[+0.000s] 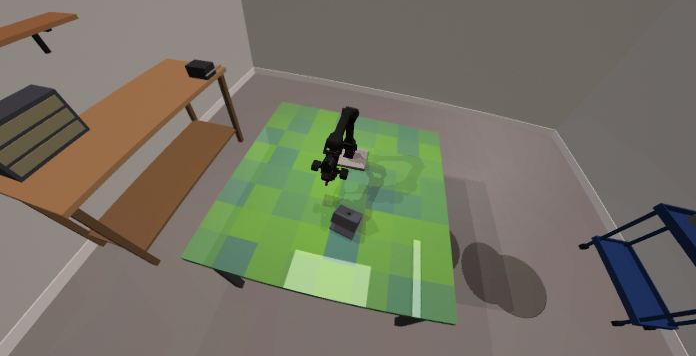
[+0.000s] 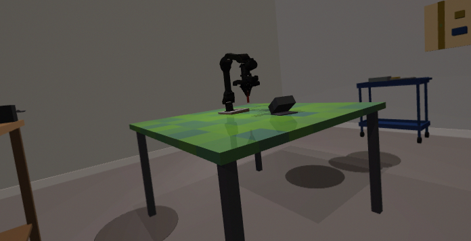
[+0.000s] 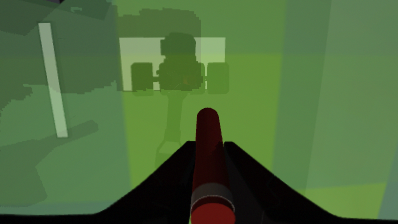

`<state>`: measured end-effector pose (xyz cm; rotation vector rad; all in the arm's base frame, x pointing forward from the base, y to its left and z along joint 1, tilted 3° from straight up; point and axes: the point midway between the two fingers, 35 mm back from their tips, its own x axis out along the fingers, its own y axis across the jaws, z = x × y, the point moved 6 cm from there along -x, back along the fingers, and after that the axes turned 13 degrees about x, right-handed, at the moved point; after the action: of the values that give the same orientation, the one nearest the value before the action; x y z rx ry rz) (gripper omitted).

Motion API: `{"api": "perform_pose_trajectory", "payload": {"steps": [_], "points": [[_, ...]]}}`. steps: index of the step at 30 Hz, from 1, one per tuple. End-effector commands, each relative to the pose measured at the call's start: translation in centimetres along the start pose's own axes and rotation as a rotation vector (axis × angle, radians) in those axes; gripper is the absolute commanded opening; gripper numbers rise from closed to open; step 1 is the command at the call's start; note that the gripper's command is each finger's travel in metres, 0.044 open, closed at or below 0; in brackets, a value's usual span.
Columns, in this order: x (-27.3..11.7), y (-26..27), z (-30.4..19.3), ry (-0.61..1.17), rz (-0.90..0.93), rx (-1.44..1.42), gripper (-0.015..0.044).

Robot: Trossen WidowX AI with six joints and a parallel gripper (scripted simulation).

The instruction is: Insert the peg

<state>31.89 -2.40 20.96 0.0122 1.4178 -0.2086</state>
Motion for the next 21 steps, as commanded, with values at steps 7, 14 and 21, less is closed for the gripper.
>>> {"api": "perform_pose_trajectory", "payload": {"steps": [7,14,21], "points": [[-0.4,1.4,0.4,-0.042,-0.014,-0.081,0.0000],[-0.7,2.5,0.6,-0.069,-0.021,-0.134,0.0000],[-0.9,3.5,0.8,-0.096,-0.028,-0.185,0.0000]]}}
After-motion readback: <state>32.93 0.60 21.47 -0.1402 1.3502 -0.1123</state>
